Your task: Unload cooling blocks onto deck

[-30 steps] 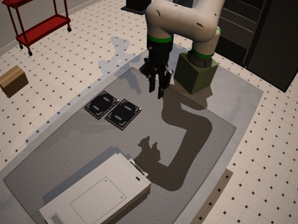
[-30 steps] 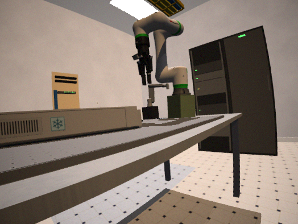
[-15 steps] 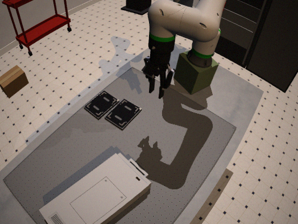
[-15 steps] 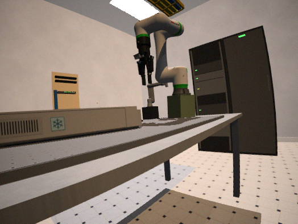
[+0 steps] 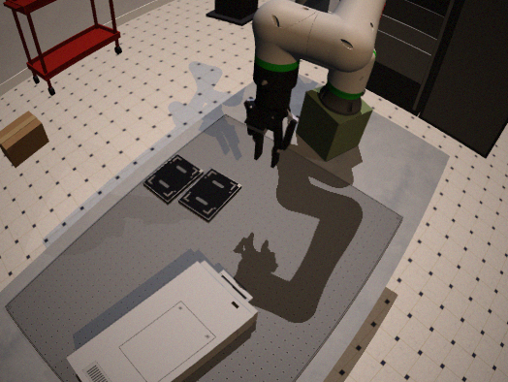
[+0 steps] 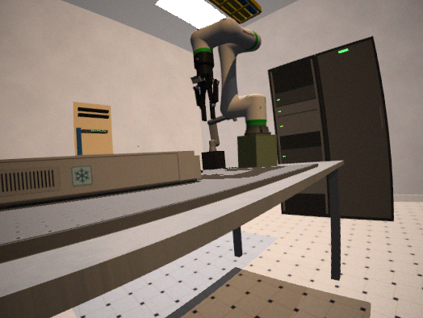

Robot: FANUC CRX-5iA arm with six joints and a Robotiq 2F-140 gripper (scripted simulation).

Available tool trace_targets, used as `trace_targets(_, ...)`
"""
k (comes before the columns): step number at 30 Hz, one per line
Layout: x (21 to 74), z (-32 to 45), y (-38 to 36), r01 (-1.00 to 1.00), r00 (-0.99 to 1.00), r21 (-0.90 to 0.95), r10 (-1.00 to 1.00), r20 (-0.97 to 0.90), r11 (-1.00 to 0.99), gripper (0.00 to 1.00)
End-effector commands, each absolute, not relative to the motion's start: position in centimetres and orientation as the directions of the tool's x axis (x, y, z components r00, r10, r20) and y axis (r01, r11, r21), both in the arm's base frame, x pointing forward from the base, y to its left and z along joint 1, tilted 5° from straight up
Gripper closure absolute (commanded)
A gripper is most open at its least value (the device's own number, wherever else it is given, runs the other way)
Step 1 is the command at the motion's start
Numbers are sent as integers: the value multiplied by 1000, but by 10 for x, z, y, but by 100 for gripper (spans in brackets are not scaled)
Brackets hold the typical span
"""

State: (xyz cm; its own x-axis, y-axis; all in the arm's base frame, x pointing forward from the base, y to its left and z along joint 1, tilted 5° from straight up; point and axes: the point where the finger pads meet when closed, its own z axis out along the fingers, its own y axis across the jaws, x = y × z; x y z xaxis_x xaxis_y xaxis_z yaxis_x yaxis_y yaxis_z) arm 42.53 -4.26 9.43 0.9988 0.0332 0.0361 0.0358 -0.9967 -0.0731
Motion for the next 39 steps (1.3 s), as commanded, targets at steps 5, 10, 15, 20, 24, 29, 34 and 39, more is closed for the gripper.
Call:
trace_targets(5, 426, 95, -43, 236, 971, -66, 232, 52, -970, 66)
trace_targets(10, 426, 95, -43, 363, 931, -59, 359, 60, -930, 66)
trace_targets(15, 426, 95, -43, 436, 899, -54, 432, 65, -898, 66)
trace_targets(20, 426, 95, -43, 552, 833, -45, 548, 71, -833, 66)
trace_targets(24, 426, 95, -43, 637, 770, -37, 634, 76, -770, 66)
trace_targets(29, 426, 95, -43, 734, 678, -26, 730, 80, -679, 66)
trace_targets(34, 426, 95, -43, 786, 618, -20, 782, 82, -618, 66)
trace_targets(39, 426, 95, -43, 861, 508, -9, 858, 84, -509, 66)
